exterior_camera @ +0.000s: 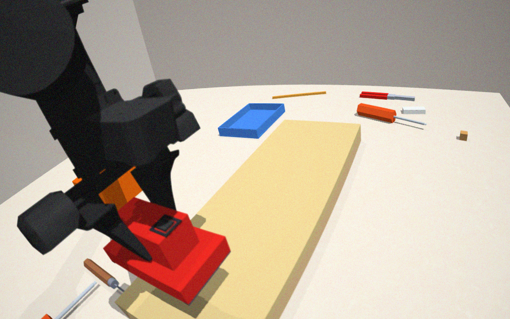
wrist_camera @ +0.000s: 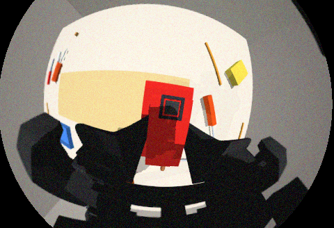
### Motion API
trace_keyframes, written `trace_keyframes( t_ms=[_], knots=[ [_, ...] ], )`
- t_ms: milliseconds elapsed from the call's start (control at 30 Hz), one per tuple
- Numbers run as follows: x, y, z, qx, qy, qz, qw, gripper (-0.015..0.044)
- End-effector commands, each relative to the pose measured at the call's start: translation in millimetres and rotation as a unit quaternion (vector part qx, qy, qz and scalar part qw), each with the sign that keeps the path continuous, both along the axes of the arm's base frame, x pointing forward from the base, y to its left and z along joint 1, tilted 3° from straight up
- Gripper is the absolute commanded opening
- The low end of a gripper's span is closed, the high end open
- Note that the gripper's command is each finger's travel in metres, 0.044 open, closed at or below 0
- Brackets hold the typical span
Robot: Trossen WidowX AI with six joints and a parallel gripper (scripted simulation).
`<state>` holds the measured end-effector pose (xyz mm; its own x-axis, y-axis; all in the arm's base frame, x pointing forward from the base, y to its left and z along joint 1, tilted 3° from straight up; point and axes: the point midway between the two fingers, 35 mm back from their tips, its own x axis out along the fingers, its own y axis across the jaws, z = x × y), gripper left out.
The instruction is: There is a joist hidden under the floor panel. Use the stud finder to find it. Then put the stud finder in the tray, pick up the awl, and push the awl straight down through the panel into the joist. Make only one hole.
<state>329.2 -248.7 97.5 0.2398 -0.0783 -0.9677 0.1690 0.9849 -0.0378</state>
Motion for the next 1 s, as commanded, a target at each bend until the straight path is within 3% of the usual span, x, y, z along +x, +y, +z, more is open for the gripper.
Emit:
trace_keyframes(
  t_ms=[0,967],
  knots=[
    [1,0,-8,0.001,-0.002,0.002,1.000,0.0000],
    [-1,-2,-53,0.001,-0.001,0.002,1.000,0.0000]
  ],
)
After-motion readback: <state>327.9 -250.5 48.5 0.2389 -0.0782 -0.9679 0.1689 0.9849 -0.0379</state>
